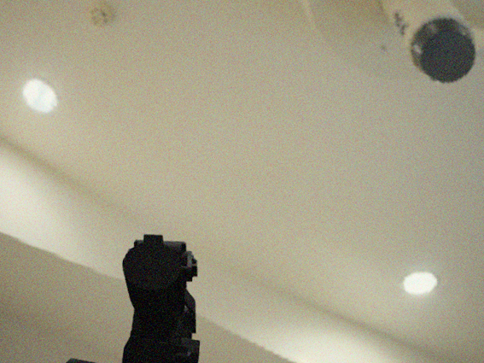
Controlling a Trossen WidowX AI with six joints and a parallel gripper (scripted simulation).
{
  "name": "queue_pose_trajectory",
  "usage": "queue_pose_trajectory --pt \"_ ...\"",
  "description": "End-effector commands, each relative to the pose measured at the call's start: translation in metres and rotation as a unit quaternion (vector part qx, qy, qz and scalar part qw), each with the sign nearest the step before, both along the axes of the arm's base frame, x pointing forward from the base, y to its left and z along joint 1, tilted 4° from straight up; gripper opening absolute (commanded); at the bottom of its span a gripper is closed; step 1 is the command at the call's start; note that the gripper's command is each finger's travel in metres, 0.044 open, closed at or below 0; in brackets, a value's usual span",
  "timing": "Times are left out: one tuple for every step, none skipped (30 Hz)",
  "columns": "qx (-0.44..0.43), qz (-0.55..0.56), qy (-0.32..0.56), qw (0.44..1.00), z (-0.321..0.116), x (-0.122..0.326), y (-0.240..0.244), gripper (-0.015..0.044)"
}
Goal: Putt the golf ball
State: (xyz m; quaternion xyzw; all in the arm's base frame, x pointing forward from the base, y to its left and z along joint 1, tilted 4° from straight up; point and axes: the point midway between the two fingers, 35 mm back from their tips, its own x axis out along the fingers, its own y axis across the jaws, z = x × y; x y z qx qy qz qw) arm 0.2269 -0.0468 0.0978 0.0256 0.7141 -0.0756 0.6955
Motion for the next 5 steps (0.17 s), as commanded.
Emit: queue_pose_trajectory --pt "0.000 0.000 -0.002 1.000 0.0000 0.0009 -0.0002 0.0000" --pt "0.000 0.000 -0.002 1.000 0.0000 0.0009 -0.0002 0.0000" --pt "0.000 0.000 -0.002 1.000 0.0000 0.0009 -0.0002 0.0000" --pt "0.000 0.000 -0.002 1.000 0.0000 0.0009 -0.0002 0.0000" --pt "0.000 0.000 -0.002 1.000 0.0000 0.0009 -0.0002 0.0000"
